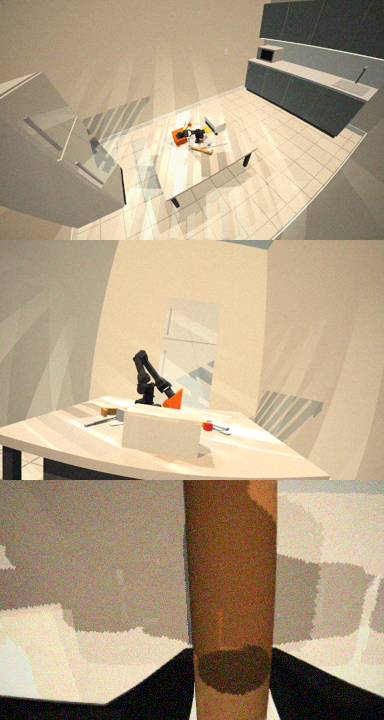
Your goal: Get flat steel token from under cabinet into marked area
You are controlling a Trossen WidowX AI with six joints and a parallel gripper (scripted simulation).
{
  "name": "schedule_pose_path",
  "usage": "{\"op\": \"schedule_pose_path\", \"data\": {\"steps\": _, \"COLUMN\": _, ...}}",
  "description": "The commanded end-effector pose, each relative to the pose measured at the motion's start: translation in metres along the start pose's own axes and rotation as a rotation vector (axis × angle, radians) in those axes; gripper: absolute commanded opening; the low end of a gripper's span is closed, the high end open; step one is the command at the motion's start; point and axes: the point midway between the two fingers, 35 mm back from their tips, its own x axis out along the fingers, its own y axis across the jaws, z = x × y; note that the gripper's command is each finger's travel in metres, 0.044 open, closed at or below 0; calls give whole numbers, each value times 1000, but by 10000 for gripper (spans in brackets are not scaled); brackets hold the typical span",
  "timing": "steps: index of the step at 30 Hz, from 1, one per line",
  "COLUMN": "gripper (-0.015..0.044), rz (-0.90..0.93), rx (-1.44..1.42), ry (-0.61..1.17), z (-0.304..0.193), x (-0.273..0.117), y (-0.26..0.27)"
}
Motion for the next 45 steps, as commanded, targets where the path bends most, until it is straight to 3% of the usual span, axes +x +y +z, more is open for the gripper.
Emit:
{"op": "schedule_pose_path", "data": {"steps": 1, "gripper": 200, "rz": 0, "rx": 0, "ry": 0, "z": 0, "x": 0, "y": 0}}
{"op": "schedule_pose_path", "data": {"steps": 4, "gripper": 200, "rz": 0, "rx": 0, "ry": 0, "z": 0, "x": 0, "y": 0}}
{"op": "schedule_pose_path", "data": {"steps": 7, "gripper": 270, "rz": -15, "rx": -1, "ry": -4, "z": 0, "x": 0, "y": 0}}
{"op": "schedule_pose_path", "data": {"steps": 23, "gripper": 270, "rz": -15, "rx": -28, "ry": -4, "z": -3, "x": 6, "y": 0}}
{"op": "schedule_pose_path", "data": {"steps": 28, "gripper": 139, "rz": -12, "rx": -12, "ry": -6, "z": -1, "x": 4, "y": 1}}
{"op": "schedule_pose_path", "data": {"steps": 36, "gripper": 85, "rz": -12, "rx": -12, "ry": -6, "z": -1, "x": 4, "y": 1}}
{"op": "schedule_pose_path", "data": {"steps": 39, "gripper": 6, "rz": -12, "rx": -12, "ry": -6, "z": -1, "x": 4, "y": 1}}
{"op": "schedule_pose_path", "data": {"steps": 45, "gripper": 0, "rz": -12, "rx": -26, "ry": -6, "z": -1, "x": 4, "y": 1}}
